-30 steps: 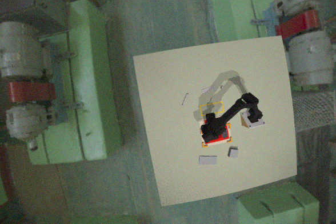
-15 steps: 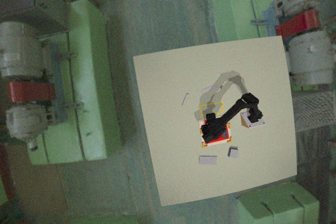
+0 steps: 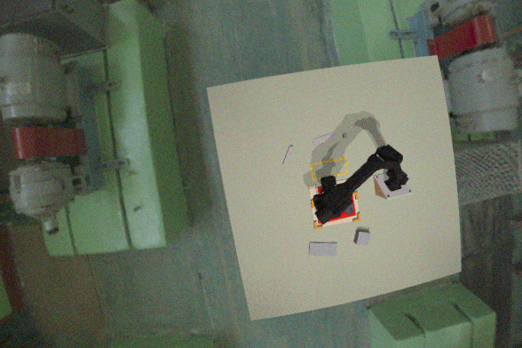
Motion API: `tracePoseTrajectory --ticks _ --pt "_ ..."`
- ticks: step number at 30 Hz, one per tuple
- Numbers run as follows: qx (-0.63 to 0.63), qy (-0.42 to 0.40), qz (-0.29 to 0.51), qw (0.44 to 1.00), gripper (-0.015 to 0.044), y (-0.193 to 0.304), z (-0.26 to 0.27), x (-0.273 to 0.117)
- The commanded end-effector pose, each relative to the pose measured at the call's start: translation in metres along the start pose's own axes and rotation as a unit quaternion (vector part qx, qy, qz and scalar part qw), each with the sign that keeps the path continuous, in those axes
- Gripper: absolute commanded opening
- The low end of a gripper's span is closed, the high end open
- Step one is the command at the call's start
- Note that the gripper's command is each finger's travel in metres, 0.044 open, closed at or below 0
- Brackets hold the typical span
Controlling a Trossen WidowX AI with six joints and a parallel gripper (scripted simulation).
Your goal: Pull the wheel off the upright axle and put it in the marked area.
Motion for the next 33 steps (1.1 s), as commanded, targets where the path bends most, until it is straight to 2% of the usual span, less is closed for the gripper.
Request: tracePoseTrajectory --ticks 1,7,33 --pt "0.001 -0.003 0.0 1.0 0.0 0.0 0.0 -0.011" --pt "0.001 -0.003 0.0 1.0 0.0 -0.001 0.0 -0.026" --pt "0.0 -0.001 0.001 1.0 0.0 0.053 -0.061 -0.027"
Point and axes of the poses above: the point midway between the two fingers, 35 mm back from their tips, its own x axis out along the fingers, its own z axis across the jaws, y = z × x, the point moved 5 cm from there along -x, back along the fingers, and after that the axes turned 11 degrees about -x, right-handed, at the moved point
